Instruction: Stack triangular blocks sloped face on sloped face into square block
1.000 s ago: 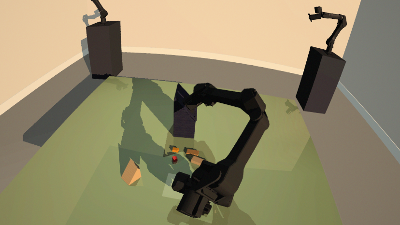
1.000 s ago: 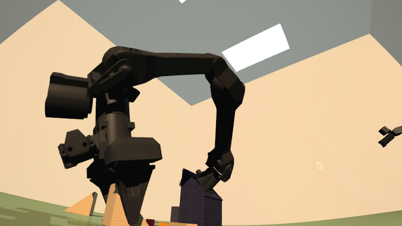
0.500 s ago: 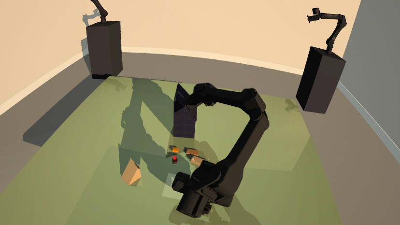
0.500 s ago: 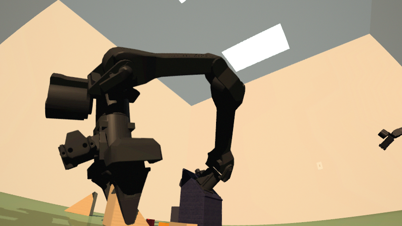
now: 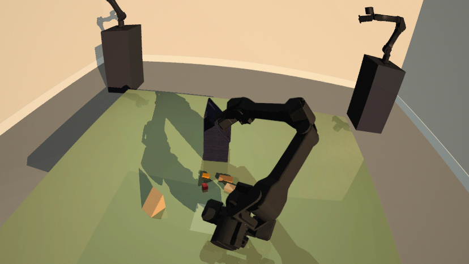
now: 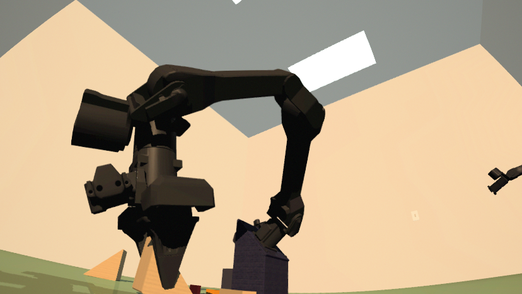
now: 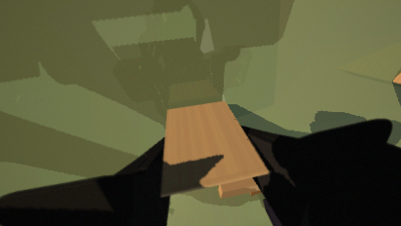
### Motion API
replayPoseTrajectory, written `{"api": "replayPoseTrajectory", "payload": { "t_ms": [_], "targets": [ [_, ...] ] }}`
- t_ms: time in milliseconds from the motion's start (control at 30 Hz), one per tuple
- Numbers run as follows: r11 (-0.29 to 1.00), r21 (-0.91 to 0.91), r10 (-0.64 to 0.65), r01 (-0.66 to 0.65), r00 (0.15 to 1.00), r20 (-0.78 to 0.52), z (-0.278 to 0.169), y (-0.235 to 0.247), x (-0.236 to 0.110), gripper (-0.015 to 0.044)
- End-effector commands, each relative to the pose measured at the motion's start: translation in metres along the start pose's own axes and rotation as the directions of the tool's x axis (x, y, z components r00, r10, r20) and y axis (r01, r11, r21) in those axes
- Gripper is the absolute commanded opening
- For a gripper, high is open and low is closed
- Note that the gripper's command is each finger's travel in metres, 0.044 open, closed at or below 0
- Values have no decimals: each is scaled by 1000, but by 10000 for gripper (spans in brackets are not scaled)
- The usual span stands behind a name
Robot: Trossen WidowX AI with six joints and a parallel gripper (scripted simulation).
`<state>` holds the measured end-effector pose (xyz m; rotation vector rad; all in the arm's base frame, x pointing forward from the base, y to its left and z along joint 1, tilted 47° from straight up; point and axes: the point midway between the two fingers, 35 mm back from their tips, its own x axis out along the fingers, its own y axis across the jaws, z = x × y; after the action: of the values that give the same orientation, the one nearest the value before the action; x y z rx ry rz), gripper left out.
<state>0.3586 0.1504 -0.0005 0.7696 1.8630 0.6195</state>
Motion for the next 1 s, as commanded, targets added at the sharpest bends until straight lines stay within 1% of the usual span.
{"api": "replayPoseTrajectory", "payload": {
  "t_ms": [0, 167, 367, 567, 967],
  "targets": [
    [1000, 2, -4, 3, 996, 93, -6, 0, -3, 0],
    [1000, 4, -6, 5, 974, 225, -14, -1, -5, 0],
    [1000, 6, -6, 4, 918, 397, -26, -1, -7, 0],
    [1000, 7, -5, 2, 833, 553, -38, -1, -8, 0],
    [1000, 10, -9, 1, 630, 777, -58, -1, -3, 0]
  ]
}}
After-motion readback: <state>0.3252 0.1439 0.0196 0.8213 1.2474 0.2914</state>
